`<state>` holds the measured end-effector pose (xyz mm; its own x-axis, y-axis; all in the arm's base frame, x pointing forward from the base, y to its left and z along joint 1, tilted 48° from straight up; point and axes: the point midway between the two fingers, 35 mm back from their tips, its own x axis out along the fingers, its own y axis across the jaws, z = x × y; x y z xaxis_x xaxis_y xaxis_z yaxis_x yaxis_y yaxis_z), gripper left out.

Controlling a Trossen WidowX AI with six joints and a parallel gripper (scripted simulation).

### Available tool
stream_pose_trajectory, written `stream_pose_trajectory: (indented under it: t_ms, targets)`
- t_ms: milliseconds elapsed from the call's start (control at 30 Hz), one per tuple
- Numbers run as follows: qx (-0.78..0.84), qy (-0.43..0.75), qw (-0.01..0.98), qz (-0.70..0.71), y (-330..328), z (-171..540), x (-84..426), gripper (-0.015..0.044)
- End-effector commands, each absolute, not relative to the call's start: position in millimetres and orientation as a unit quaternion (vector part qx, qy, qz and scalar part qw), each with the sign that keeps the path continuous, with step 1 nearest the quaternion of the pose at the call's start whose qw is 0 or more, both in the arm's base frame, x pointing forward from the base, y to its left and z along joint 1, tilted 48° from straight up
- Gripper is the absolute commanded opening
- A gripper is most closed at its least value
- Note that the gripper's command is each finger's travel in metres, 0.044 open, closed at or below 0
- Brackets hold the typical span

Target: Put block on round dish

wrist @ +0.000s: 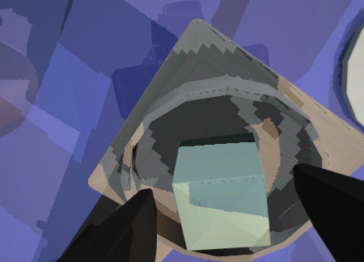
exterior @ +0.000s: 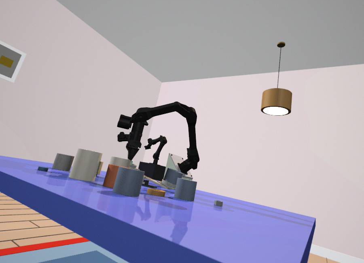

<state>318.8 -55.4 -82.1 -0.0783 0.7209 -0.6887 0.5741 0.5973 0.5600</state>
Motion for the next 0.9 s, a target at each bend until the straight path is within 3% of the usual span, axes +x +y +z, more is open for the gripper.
stream_pose_trajectory:
  t_ms: [0,67,200,467,600,867]
  targets:
    - [0.446,0.732,0.511,0.072,-48.3,-86.8,317.0,0.026]
    - [0.446,0.732,0.511,0.072,-47.6,-87.5,316.9,0.026]
    - [0.446,0.732,0.511,0.072,-47.6,-87.5,316.9,0.0155]
    - [0.446,0.732,0.511,0.072,-47.6,-87.5,316.9,0.0102]
    - [0.446,0.731,0.511,0.072,-53.7,-82.6,318.7,0.0]
    - [0.445,0.732,0.512,0.07,-87.1,-53.4,324.7,0.0]
